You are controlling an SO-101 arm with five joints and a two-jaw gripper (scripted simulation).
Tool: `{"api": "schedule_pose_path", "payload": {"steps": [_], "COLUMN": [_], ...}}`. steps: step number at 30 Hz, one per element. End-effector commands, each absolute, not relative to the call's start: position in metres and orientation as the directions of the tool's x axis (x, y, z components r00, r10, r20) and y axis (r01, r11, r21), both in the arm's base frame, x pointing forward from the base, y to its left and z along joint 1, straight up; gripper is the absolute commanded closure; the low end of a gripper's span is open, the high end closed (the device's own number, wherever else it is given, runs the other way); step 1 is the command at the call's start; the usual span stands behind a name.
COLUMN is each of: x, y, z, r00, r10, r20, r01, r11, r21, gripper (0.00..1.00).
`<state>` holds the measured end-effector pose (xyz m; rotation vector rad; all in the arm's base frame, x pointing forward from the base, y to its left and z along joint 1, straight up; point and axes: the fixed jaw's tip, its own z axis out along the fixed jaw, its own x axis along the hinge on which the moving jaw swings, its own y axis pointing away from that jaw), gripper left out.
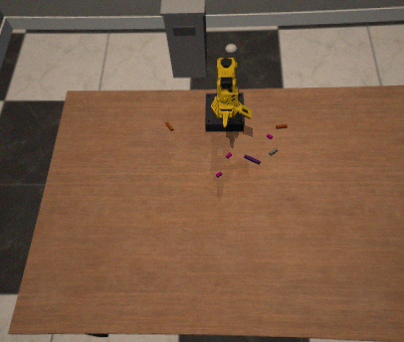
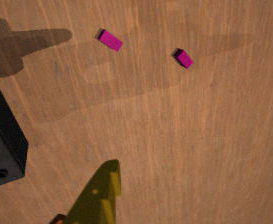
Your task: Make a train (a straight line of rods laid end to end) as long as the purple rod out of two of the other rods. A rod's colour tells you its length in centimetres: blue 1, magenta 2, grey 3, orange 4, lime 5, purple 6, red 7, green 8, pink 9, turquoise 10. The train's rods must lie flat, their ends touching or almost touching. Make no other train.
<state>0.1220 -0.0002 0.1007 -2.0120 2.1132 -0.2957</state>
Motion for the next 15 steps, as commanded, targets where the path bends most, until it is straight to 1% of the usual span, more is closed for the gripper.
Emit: {"api": "schedule_pose_path", "payload": {"steps": [1, 15], "x": [0.121, 0.1218], "y": [-0.0018, -0.0016], "z": [0.0979, 0.0984], "r00": [-0.053, -0.052], "r10": [-0.999, -0.999], "r20": [-0.011, -0.011], "r01": [-0.962, -0.96], "r11": [0.054, 0.053], "r21": [-0.269, -0.274], "gripper": [0.0, 0.0]}}
